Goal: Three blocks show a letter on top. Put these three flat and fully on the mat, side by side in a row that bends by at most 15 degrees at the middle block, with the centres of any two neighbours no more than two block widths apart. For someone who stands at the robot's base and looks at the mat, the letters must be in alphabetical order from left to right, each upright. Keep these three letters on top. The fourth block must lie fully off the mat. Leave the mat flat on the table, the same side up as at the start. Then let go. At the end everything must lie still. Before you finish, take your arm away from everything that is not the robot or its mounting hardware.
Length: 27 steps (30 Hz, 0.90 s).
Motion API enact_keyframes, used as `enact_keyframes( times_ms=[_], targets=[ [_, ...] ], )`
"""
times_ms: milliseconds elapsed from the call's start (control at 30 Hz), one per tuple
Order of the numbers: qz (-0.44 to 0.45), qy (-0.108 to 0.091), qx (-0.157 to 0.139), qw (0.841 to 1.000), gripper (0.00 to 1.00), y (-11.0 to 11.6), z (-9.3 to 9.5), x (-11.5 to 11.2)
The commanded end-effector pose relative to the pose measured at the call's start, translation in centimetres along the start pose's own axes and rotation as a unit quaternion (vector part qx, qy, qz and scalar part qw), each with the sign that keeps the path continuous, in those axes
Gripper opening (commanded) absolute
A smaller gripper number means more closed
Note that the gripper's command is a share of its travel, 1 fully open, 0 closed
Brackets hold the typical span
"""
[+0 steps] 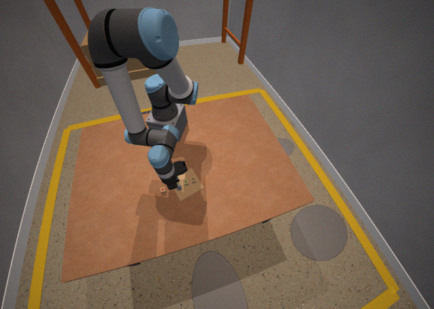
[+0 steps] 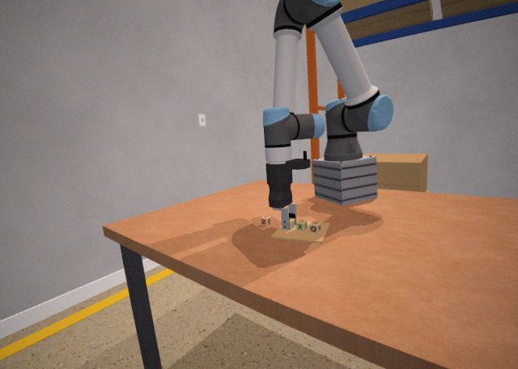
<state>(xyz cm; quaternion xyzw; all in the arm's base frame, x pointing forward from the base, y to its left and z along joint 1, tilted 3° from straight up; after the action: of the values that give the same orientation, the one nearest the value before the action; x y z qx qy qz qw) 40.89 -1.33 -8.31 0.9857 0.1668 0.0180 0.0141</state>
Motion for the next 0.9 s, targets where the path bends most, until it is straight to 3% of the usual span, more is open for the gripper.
enact_keyframes(
  times_ms=[0, 167, 533, 867],
  targets=[
    [0.000, 0.001, -0.001, 1.000, 0.79, 0.0, -0.4, 0.0],
    [0.000, 0.001, -0.001, 1.000, 0.79, 0.0, -1.3, 0.0],
    [0.000, 0.001, -0.001, 1.000, 0.79, 0.0, -5.5, 0.0],
    [0.000, 0.001, -0.001, 1.000, 0.79, 0.0, -8.1, 0.0]
  ],
)
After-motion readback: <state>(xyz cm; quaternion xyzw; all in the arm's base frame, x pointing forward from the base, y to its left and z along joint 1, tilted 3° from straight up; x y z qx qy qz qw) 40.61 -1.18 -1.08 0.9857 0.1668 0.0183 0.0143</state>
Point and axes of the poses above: the point where the finger pads meet when closed, its own z axis out along the fingers, its own x axis across the jaws, y = z × x, the point moved 4 cm from there along -z, back along the fingers, and after that the axes turned 15 degrees about -z, right-handed, at the moved point
